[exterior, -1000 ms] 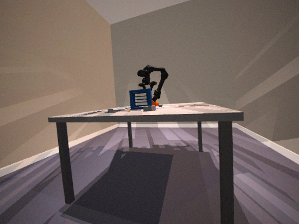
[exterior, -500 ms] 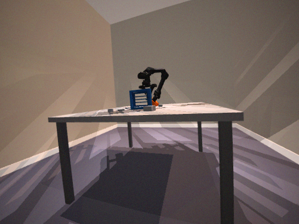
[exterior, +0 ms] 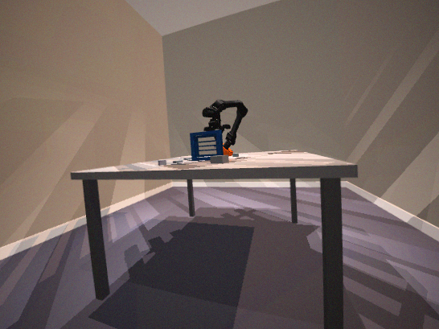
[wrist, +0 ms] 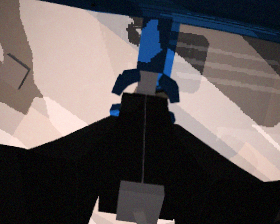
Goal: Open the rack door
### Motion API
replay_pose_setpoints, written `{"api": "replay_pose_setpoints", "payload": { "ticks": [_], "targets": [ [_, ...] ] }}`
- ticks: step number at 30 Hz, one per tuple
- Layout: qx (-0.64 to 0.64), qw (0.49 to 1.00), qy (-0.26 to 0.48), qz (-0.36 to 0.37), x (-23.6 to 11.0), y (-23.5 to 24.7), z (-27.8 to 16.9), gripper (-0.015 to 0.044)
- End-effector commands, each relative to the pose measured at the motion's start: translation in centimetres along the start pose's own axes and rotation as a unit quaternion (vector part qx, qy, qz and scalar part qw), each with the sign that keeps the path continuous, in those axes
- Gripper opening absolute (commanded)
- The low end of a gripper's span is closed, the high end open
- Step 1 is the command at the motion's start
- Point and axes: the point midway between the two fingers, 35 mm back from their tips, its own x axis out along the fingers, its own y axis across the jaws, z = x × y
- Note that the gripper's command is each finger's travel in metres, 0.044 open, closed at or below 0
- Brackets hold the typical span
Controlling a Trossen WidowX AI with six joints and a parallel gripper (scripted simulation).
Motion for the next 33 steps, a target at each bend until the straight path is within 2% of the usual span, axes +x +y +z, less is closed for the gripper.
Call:
{"api": "replay_pose_setpoints", "payload": {
  "ticks": [1, 12, 17, 25, 33],
  "targets": [
    [0.004, 1.000, 0.001, 0.001, 0.10, 0.00, -0.07, 0.0095],
    [0.004, 1.000, 0.001, 0.001, 0.10, 0.00, -0.07, 0.0022],
    [-0.012, 1.000, 0.001, 0.001, 0.10, 0.00, -0.07, 0.0020],
    [-0.204, 0.979, 0.001, 0.002, 0.10, 0.00, -0.07, 0.0020],
    [-0.391, 0.920, 0.001, 0.002, 0.11, -0.01, -0.07, 0.0020]
  ]
}}
